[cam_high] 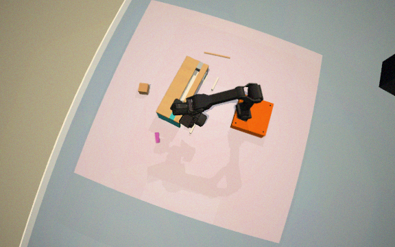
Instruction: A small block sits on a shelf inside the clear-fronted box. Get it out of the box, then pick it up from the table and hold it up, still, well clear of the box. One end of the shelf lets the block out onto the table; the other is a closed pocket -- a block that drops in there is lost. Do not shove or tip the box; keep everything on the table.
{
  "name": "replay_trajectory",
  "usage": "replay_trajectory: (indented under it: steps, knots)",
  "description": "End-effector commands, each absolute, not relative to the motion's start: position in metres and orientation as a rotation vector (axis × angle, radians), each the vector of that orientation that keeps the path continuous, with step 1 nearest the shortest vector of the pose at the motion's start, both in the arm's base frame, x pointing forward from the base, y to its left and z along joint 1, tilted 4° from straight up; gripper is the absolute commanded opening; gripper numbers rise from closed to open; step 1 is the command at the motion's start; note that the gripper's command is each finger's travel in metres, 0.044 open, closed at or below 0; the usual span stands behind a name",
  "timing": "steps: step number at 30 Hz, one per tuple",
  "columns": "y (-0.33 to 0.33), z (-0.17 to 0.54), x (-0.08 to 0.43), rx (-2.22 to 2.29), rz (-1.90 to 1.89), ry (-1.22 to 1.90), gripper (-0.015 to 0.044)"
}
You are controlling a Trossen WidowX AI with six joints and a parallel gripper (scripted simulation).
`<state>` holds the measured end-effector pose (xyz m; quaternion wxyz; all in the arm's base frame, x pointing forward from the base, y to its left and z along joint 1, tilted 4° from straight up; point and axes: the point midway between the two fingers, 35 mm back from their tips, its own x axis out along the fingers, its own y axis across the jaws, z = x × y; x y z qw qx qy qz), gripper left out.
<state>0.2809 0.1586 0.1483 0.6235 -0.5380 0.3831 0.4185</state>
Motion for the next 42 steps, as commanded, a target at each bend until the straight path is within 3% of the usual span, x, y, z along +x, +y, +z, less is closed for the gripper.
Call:
replay_trajectory:
  steps: [1, 13, 31, 37, 42]
  knots:
    - [0.164, 0.152, 0.273, -2.074, 1.321, 0.440, 0.0285]
    - [0.167, 0.154, 0.269, -2.654, 1.559, 0.015, 0.0285]
    - [0.167, 0.152, 0.269, -2.657, 1.560, 0.012, 0.0285]
    - [0.166, 0.070, 0.278, -2.657, 1.560, 0.013, 0.0285]
    - [0.165, 0.060, 0.277, -2.657, 1.561, 0.013, 0.0285]
